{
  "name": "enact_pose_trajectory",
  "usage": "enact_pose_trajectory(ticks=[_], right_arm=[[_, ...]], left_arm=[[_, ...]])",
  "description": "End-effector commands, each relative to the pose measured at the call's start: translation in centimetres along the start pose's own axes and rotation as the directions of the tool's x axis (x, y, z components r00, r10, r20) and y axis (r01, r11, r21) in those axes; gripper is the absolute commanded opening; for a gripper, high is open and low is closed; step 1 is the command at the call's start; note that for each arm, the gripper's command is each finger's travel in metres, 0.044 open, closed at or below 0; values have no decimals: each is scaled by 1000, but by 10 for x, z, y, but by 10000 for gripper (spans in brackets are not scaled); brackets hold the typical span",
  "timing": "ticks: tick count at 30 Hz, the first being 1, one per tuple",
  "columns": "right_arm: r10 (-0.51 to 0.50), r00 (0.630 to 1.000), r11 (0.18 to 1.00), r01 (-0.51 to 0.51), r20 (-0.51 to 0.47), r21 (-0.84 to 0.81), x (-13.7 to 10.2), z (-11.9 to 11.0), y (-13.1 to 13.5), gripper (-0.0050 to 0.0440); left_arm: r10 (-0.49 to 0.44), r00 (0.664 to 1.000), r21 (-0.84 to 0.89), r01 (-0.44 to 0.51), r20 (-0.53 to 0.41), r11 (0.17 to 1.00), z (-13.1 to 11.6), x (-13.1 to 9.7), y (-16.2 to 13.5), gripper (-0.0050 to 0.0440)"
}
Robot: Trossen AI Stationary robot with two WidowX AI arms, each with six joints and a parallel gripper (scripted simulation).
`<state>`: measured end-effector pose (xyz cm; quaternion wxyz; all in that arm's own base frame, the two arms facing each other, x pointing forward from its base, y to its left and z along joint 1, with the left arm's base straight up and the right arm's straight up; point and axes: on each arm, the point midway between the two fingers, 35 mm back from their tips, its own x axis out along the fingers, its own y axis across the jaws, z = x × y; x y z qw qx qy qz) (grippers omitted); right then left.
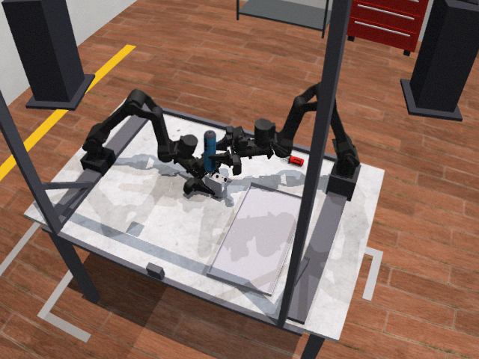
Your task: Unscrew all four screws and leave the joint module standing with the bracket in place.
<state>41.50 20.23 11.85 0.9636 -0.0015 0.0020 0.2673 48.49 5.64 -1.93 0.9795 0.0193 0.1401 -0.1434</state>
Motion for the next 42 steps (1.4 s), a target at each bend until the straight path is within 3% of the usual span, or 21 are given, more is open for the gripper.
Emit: enact_pose_trajectory(ticks=[1, 3, 9, 11, 15, 20, 42], right_arm=[[2, 1000, 1000, -1, -23, 7, -2, -7, 2, 160], [2, 1000, 1000, -2, -5, 1, 0, 7, 1, 160], [2, 999, 1000, -2, -35, 4, 1, -5, -4, 160], [1, 1000, 1000, -2, -26, -6, 1, 7, -4, 160], [-1, 999, 1000, 0, -32, -7, 1, 9, -1, 160], [1, 998, 1000, -1, -66, -2, 0, -6, 2, 160], [1, 998, 1000, -1, -56, -2, -2, -2, 0, 160]], left_arm=[[3, 1000, 17, -4, 29, 1000, 15, 0, 2, 242], [3, 1000, 17, -4, 29, 1000, 15, 0, 2, 242], [3, 1000, 17, -4, 29, 1000, 15, 0, 2, 242], [3, 1000, 17, -4, 29, 1000, 15, 0, 2, 242], [3, 1000, 17, -4, 29, 1000, 15, 0, 2, 242], [3, 1000, 17, -4, 29, 1000, 15, 0, 2, 242], [3, 1000, 17, -4, 29, 1000, 15, 0, 2, 242]])
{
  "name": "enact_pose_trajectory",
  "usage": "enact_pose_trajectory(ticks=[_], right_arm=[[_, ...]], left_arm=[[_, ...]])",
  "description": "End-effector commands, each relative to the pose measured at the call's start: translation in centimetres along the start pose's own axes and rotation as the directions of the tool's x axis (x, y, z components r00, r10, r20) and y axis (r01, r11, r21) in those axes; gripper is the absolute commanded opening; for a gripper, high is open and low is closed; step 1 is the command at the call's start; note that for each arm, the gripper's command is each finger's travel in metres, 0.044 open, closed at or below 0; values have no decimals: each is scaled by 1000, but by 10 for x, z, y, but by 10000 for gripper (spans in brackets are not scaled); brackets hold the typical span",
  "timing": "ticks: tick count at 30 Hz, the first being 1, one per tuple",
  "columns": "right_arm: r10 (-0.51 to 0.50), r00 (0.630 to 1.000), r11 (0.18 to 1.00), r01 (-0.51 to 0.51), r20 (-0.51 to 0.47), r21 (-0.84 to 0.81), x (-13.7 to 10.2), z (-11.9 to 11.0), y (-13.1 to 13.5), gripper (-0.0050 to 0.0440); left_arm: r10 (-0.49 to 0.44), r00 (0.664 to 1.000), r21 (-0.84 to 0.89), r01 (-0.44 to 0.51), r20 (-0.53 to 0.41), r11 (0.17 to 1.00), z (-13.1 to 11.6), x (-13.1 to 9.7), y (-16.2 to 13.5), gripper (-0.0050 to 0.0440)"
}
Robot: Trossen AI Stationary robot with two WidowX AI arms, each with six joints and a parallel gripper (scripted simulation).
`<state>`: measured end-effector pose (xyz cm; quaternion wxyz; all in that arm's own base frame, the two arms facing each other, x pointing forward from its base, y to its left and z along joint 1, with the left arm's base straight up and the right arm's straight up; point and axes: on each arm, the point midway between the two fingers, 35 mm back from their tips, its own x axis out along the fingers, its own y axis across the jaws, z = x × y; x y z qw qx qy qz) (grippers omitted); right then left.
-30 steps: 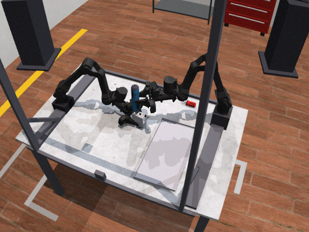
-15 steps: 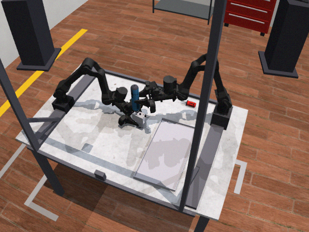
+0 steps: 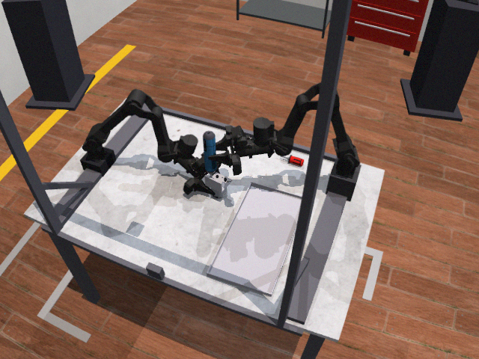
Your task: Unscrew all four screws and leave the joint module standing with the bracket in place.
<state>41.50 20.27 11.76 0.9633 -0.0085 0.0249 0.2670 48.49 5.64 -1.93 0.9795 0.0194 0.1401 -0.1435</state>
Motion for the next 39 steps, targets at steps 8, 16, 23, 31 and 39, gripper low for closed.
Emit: enact_pose_trajectory(ticks=[8, 16, 23, 31, 39], right_arm=[[3, 1000, 1000, -4, 11, 9, 1, 9, -1, 160], [3, 1000, 1000, -3, 4, 13, 3, -7, -1, 160], [2, 1000, 1000, -2, -2, 12, 2, -8, -1, 160], [2, 1000, 1000, -2, 13, 7, 2, -2, -1, 160], [2, 1000, 1000, -2, 13, 7, 2, -2, -1, 160]], left_arm=[[4, 1000, 17, -4, 29, 1000, 15, 0, 2, 242], [4, 1000, 17, -4, 29, 1000, 15, 0, 2, 242], [4, 1000, 17, -4, 29, 1000, 15, 0, 2, 242], [4, 1000, 17, -4, 29, 1000, 15, 0, 2, 242], [4, 1000, 17, -4, 29, 1000, 15, 0, 2, 242]])
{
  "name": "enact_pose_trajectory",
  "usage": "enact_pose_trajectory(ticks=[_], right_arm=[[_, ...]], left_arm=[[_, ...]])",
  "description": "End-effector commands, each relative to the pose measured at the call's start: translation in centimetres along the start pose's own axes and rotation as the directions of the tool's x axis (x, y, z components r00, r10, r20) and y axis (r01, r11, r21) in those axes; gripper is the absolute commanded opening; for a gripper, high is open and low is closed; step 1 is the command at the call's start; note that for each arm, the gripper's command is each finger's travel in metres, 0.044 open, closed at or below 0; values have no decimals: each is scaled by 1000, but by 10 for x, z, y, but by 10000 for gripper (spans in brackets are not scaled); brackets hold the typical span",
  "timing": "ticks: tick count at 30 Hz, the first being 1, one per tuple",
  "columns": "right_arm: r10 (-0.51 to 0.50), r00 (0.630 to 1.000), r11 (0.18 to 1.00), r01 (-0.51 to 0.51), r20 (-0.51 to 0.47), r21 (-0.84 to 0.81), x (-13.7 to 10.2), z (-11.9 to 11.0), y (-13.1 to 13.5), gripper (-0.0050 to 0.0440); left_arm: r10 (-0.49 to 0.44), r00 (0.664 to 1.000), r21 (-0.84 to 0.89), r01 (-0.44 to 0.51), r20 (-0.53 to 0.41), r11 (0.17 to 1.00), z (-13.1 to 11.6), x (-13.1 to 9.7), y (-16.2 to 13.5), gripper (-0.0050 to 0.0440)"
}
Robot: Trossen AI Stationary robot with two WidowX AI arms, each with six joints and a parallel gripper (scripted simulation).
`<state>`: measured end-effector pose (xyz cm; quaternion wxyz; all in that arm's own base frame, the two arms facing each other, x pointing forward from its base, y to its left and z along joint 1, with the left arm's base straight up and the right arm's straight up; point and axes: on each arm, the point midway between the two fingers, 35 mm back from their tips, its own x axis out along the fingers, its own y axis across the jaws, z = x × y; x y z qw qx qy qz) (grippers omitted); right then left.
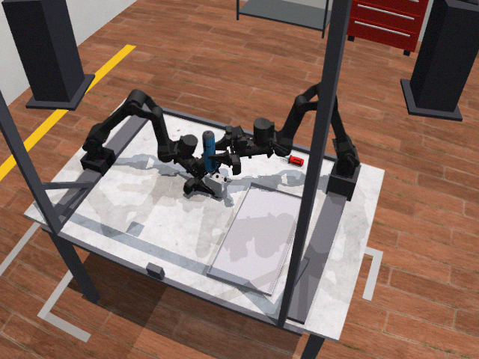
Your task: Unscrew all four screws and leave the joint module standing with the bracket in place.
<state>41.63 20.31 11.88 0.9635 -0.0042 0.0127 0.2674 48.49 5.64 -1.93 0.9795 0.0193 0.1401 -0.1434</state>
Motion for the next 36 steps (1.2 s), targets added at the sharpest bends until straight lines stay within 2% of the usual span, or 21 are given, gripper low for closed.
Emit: enact_pose_trajectory(ticks=[1, 17, 25, 36], right_arm=[[2, 1000, 1000, -2, -12, 5, 0, -3, 0, 160], [2, 1000, 1000, -2, -14, 5, 0, 0, 0, 160], [2, 1000, 1000, -2, 6, 3, 0, 24, 0, 160], [2, 1000, 1000, -2, -7, 4, 0, 19, 0, 160]], left_arm=[[3, 1000, 17, -4, 29, 1000, 15, 0, 2, 242], [3, 1000, 17, -4, 29, 1000, 15, 0, 2, 242], [3, 1000, 17, -4, 29, 1000, 15, 0, 2, 242], [3, 1000, 17, -4, 29, 1000, 15, 0, 2, 242]])
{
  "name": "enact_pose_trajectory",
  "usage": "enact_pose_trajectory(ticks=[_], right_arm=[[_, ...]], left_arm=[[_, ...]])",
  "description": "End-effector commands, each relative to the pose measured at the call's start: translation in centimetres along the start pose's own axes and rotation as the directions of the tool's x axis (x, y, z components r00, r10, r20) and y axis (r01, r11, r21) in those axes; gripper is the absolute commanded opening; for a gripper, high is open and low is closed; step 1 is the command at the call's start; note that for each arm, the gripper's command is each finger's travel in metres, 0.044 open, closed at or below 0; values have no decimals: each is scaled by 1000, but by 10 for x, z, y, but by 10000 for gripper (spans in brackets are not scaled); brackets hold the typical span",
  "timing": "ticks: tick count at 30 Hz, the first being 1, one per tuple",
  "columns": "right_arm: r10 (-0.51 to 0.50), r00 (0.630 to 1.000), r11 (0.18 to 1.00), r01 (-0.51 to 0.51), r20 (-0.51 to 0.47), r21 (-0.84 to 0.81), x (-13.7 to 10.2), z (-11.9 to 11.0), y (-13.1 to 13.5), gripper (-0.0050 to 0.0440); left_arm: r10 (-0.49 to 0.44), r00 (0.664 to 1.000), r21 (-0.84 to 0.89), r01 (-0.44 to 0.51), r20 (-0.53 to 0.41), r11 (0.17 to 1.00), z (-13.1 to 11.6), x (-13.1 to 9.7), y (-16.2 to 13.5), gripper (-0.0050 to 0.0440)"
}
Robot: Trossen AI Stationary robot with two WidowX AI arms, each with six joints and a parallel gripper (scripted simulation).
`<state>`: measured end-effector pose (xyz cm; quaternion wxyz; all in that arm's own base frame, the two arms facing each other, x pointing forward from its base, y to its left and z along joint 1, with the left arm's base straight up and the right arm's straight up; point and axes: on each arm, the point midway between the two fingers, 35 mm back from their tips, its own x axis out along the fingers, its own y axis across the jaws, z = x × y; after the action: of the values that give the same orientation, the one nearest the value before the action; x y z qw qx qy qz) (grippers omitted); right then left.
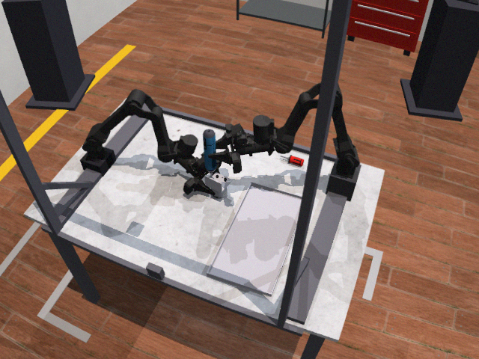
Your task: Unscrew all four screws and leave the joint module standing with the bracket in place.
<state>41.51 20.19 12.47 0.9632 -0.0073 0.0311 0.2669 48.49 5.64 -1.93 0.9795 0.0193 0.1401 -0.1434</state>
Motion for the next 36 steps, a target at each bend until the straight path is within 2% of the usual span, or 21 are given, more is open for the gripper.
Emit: enact_pose_trajectory(ticks=[1, 8, 19, 25, 36], right_arm=[[2, 1000, 1000, -2, 30, 0, 1, 13, 0, 160], [2, 1000, 1000, -2, 25, 1, 1, 11, 0, 160], [2, 1000, 1000, -2, 25, 1, 1, 11, 0, 160], [2, 1000, 1000, -2, 25, 1, 1, 11, 0, 160], [2, 1000, 1000, -2, 25, 1, 1, 11, 0, 160]], left_arm=[[3, 1000, 17, -4, 29, 1000, 15, 0, 2, 242], [3, 999, 20, -4, 36, 1000, 19, -4, 3, 400], [4, 999, 25, -5, 35, 1000, 18, -24, 3, 400], [4, 999, 26, -5, 32, 1000, 15, -60, 3, 400], [27, 999, 60, -25, -36, 998, 16, -62, 27, 400]])
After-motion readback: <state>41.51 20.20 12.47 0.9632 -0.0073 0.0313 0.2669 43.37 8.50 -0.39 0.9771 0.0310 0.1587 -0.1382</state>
